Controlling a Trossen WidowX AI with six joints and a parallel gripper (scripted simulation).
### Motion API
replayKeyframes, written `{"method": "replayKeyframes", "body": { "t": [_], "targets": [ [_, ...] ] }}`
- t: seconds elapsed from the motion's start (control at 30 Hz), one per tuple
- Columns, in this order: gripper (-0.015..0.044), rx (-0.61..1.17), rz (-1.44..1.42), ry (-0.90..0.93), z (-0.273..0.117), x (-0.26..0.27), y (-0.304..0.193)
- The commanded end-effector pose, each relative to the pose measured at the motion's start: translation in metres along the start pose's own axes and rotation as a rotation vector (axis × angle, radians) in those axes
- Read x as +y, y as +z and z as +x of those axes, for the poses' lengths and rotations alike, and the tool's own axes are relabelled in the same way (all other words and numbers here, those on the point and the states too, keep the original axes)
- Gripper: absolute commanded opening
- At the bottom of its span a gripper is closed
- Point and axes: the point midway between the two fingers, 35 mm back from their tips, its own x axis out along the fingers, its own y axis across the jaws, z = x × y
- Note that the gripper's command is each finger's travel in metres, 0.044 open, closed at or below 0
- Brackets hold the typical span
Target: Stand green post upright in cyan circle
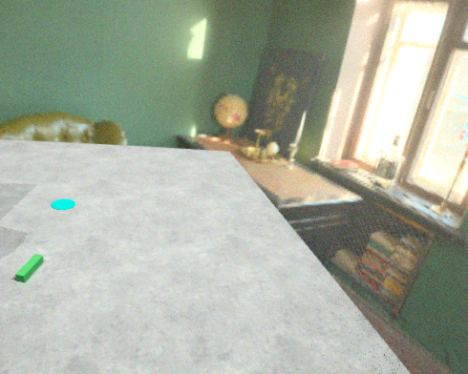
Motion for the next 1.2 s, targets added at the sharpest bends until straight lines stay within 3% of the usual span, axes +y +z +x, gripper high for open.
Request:
{"method": "replayKeyframes", "body": {
  "t": [0.0,0.17,0.27,0.6,0.9,1.17],
  "targets": [
    [0.0233,0.038,-0.267,0.107,-0.009,0.048,-0.037],
    [0.0233,0.068,-0.591,0.234,-0.029,0.096,-0.087],
    [0.0233,0.154,-0.751,0.199,-0.027,0.094,-0.129],
    [0.0233,0.343,-1.259,0.166,-0.041,0.082,-0.232],
    [0.0233,0.458,-1.945,0.234,-0.080,0.055,-0.331],
    [0.0233,0.436,-2.606,0.312,-0.124,0.017,-0.390]
  ]
}}
